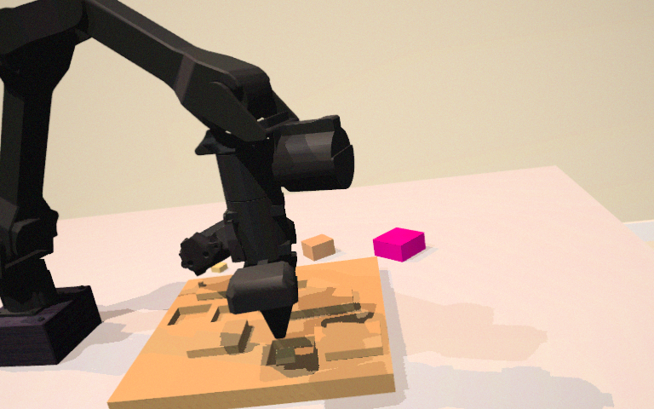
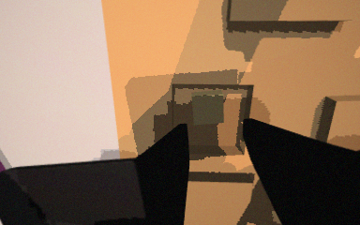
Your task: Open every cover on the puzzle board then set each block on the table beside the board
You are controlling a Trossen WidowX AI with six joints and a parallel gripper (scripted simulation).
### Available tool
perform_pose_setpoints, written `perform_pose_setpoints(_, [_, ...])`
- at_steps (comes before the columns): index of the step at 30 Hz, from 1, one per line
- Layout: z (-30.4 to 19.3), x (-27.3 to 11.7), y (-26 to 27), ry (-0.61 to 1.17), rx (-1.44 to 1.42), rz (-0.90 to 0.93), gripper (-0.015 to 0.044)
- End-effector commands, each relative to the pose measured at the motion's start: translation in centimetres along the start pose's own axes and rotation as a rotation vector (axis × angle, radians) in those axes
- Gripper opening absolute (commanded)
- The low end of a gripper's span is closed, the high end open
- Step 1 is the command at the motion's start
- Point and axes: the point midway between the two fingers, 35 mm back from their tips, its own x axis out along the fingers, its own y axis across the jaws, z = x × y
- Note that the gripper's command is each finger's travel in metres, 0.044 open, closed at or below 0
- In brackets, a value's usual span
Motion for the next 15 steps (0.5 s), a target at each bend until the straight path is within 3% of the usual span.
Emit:
perform_pose_setpoints(1, [0.0,0.1,-0.1,0.000,0.000,-0.005,0.0144])
perform_pose_setpoints(15, [0.0,1.3,-0.1,0.000,0.000,-0.005,0.0144])
